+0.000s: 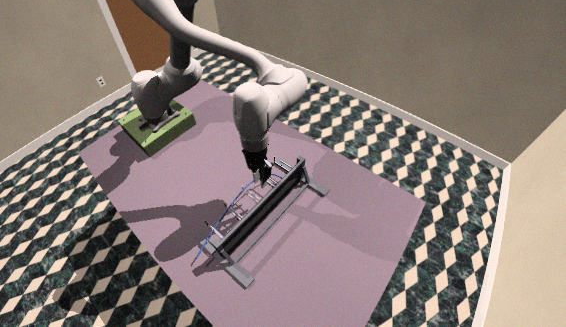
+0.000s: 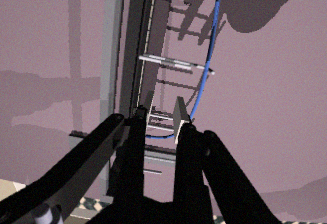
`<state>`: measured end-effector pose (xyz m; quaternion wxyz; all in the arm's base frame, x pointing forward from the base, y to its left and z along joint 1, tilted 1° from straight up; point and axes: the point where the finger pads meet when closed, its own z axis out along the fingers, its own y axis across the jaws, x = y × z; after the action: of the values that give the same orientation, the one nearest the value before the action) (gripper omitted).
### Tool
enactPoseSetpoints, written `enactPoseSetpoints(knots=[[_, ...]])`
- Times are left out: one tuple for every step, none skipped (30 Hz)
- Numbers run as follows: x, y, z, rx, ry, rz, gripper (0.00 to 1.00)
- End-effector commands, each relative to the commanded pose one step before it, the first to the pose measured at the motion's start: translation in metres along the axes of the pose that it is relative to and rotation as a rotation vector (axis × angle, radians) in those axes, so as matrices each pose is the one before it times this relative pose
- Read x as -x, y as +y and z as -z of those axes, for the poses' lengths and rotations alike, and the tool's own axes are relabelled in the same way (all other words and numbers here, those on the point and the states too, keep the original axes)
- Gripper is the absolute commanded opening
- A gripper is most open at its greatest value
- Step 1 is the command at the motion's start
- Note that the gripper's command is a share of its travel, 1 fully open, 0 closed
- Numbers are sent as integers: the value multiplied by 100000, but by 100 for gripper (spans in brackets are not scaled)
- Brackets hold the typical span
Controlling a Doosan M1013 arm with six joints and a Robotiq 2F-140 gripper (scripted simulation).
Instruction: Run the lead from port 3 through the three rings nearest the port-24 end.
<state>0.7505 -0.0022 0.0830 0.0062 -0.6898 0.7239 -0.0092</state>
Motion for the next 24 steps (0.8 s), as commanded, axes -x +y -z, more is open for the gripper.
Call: enactPoseSetpoints(knots=[[4, -3, 928, -8, -20, 3, 20], [0, 0, 324, 0, 0, 0, 20], [0, 0, 305, 0, 0, 0, 20], [0, 0, 284, 0, 0, 0, 20], [0, 0, 262, 0, 0, 0, 20], [0, 0, 236, 0, 0, 0, 20], [0, 0, 210, 0, 0, 0, 20], [0, 0, 182, 0, 0, 0, 20], [0, 0, 154, 0, 0, 0, 20], [0, 0, 126, 0, 0, 0, 20], [0, 0, 0, 0, 0, 0, 20], [0, 0, 0, 0, 0, 0, 20], [0, 0, 100, 0, 0, 0, 20], [0, 0, 75, 0, 0, 0, 20], [0, 0, 53, 0, 0, 0, 20], [0, 0, 34, 0, 0, 0, 20], [0, 0, 18, 0, 0, 0, 20], [0, 0, 7, 0, 0, 0, 20], [0, 0, 1, 0, 0, 0, 20], [0, 0, 0, 0, 0, 0, 0], [0, 0, 0, 0, 0, 0, 0], [0, 0, 0, 0, 0, 0, 0], [0, 0, 0, 0, 0, 0, 0], [0, 0, 0, 0, 0, 0, 0]])
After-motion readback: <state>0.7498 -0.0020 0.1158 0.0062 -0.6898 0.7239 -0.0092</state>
